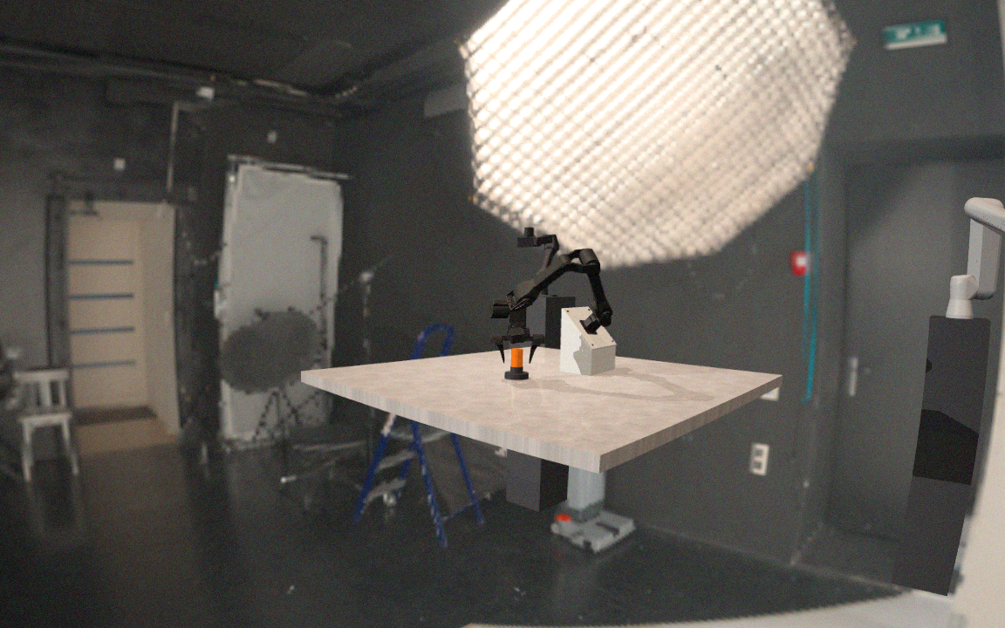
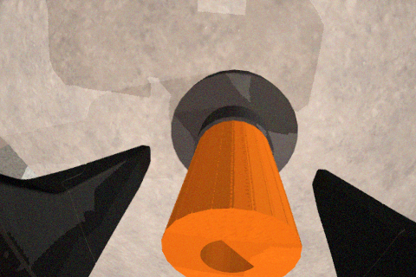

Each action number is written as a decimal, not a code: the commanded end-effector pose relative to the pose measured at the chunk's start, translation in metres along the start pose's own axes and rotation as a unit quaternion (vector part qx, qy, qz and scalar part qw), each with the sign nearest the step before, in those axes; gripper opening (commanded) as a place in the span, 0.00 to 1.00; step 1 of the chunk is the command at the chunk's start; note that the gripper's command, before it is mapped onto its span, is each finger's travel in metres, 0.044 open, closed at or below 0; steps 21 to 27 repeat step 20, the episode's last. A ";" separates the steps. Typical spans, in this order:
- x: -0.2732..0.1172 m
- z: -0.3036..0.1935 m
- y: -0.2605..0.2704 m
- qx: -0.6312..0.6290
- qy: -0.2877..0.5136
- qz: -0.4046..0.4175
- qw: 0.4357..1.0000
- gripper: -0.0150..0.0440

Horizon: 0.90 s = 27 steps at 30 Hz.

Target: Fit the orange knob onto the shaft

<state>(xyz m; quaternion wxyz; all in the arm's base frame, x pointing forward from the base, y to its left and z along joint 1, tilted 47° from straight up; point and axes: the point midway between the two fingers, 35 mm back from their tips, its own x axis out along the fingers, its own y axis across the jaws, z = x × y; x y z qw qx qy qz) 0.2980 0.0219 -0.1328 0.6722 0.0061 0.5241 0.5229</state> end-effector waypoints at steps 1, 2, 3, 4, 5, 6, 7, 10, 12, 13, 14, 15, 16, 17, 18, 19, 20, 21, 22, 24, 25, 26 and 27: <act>0.000 0.000 0.000 0.000 0.000 0.000 1.000 1.00; 0.000 0.000 0.000 0.000 0.000 0.000 1.000 1.00; -0.003 0.000 0.000 0.000 0.001 0.000 1.000 1.00; -0.012 0.001 -0.002 0.000 0.001 -0.001 1.000 1.00; -0.027 0.001 -0.003 0.000 0.001 -0.002 1.000 1.00; -0.047 0.001 -0.004 0.000 0.002 -0.002 1.000 1.00; -0.068 0.001 -0.004 0.000 0.002 -0.003 1.000 1.00; -0.096 -0.001 -0.001 0.000 0.002 -0.002 1.000 1.00; -0.096 -0.001 -0.001 0.000 0.002 -0.002 1.000 1.00; -0.096 0.000 -0.002 0.000 0.002 -0.002 1.000 1.00; -0.096 0.000 -0.005 0.000 0.002 -0.002 1.000 1.00; -0.096 0.001 -0.005 0.000 0.002 -0.002 1.000 1.00; -0.096 0.001 -0.005 0.000 0.002 -0.002 1.000 1.00; -0.096 0.001 -0.005 0.000 0.002 -0.002 1.000 1.00; -0.096 0.001 -0.005 0.000 0.002 -0.002 1.000 1.00; -0.096 0.001 -0.005 0.000 0.002 -0.002 1.000 1.00; -0.096 0.001 -0.005 0.000 0.002 -0.002 1.000 1.00; -0.096 0.001 -0.005 0.000 0.002 -0.002 1.000 1.00; -0.096 0.001 -0.005 0.000 0.002 -0.002 1.000 1.00; -0.096 0.001 -0.005 0.000 0.002 -0.002 1.000 1.00; -0.096 0.001 -0.005 0.000 0.002 -0.002 1.000 1.00; -0.096 0.001 -0.005 0.000 0.002 -0.002 1.000 1.00; -0.096 0.001 -0.005 0.000 0.002 -0.002 1.000 1.00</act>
